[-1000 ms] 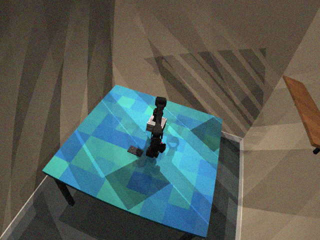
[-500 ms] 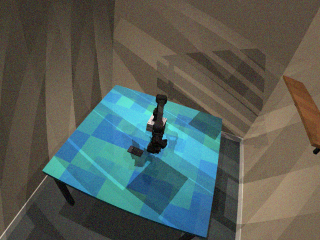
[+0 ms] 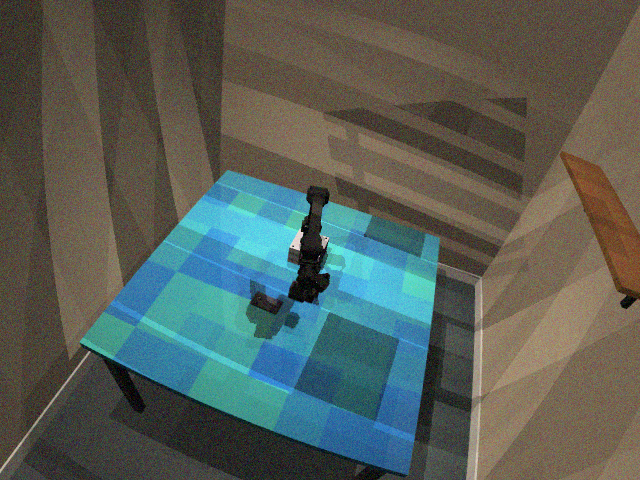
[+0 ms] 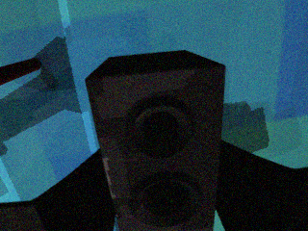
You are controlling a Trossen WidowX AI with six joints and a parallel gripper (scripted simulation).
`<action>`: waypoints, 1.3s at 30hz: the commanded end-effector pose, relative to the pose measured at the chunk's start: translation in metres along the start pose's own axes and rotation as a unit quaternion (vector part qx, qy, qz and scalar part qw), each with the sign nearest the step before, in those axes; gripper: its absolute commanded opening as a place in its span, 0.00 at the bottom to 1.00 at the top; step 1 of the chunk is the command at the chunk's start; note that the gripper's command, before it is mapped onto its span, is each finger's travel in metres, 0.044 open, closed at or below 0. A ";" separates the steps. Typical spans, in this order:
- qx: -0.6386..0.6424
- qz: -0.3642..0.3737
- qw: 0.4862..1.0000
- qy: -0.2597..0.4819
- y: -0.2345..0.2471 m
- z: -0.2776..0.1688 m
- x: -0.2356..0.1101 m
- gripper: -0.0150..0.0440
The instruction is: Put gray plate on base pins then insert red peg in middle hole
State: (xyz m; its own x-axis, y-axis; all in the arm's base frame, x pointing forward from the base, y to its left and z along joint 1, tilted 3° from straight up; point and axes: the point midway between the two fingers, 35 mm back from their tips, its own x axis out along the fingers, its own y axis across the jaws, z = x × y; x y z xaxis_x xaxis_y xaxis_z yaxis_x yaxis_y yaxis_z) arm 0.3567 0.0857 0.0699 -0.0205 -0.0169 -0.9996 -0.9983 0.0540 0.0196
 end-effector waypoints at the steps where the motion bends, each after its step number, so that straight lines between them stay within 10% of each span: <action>1: 0.001 0.001 1.000 0.002 -0.003 -0.012 0.006 0.25; 39: 0.002 0.001 1.000 0.006 -0.011 -0.122 0.065 0.25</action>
State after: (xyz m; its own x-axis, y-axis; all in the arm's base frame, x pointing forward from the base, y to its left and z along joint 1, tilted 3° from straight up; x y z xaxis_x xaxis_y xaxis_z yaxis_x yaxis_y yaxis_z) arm 0.3635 -0.0283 0.0149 -0.0122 -0.0252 -0.9996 -0.9981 0.0608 0.0107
